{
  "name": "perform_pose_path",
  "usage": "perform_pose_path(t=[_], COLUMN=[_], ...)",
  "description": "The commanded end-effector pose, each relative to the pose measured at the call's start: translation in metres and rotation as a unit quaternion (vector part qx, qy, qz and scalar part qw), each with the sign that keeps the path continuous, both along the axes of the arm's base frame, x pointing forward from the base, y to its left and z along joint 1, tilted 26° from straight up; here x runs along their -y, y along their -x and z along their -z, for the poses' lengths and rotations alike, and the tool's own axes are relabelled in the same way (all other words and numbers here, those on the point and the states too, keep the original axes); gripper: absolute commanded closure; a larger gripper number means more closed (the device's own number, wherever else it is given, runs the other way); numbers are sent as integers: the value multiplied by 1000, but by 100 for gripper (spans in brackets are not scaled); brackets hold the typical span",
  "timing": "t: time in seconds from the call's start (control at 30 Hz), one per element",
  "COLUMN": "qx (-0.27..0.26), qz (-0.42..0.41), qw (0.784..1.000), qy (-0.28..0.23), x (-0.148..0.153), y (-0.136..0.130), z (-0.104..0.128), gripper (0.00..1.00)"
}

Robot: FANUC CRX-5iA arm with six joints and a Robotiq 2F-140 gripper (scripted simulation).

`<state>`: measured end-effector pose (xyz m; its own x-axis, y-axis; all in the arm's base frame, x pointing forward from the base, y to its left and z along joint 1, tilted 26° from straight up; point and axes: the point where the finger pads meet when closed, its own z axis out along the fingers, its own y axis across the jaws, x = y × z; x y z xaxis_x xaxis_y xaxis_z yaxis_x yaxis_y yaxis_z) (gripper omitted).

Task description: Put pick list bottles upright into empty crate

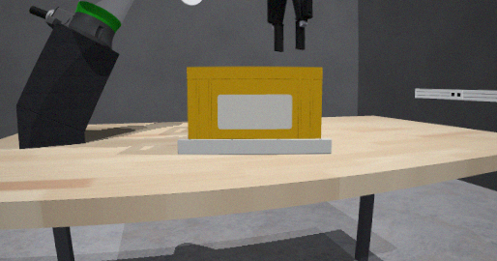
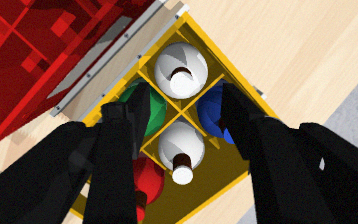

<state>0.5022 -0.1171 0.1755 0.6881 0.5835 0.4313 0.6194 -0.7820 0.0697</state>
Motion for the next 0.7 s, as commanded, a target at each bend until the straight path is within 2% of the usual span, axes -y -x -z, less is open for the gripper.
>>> perform_pose_path(t=[0.0, 0.67], qx=[1, 1], qz=[0, 0], qw=[1000, 1000], qy=[0, 0], x=[0, -4], y=[0, -8], z=[-1, 18], gripper=[56, 56])
